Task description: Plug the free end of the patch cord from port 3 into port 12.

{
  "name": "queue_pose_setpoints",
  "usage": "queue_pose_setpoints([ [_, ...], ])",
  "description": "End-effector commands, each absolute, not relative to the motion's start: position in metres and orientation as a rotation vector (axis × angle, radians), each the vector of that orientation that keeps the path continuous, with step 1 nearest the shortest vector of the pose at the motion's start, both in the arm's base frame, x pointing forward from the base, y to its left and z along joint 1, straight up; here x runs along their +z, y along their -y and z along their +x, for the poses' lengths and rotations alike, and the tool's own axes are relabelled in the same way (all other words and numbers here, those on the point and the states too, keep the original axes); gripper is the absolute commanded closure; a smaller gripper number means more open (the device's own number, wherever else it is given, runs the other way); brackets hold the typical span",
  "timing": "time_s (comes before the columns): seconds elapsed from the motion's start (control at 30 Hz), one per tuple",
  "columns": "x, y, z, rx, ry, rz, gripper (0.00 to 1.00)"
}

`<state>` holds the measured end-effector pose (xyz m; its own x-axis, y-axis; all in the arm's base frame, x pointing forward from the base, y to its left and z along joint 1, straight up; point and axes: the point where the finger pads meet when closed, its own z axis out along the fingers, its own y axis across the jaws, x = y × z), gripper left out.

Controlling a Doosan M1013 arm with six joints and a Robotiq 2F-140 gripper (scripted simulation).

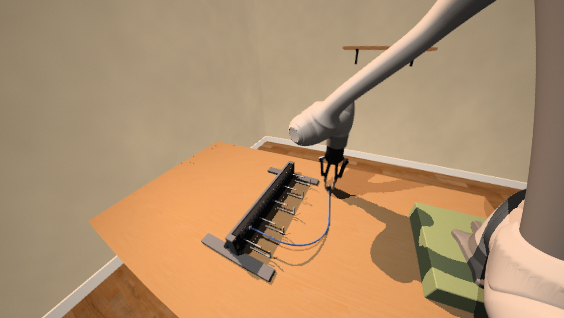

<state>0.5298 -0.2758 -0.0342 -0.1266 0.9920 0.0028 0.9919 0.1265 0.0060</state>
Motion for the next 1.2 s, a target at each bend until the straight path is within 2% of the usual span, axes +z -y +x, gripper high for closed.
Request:
queue_pose_setpoints([
  [0.0, -0.0376, 0.2741, 0.5271, 0.011, -2.361, 2.076, 0.78],
  [0.47, -0.0376, 0.2741, 0.5271, 0.011, -2.361, 2.076, 0.78],
  [0.5, -0.0376, 0.2741, 0.5271, 0.011, -2.361, 2.076, 1.0],
  [1.17, -0.0376, 0.2741, 0.5271, 0.011, -2.361, 2.076, 1.0],
])
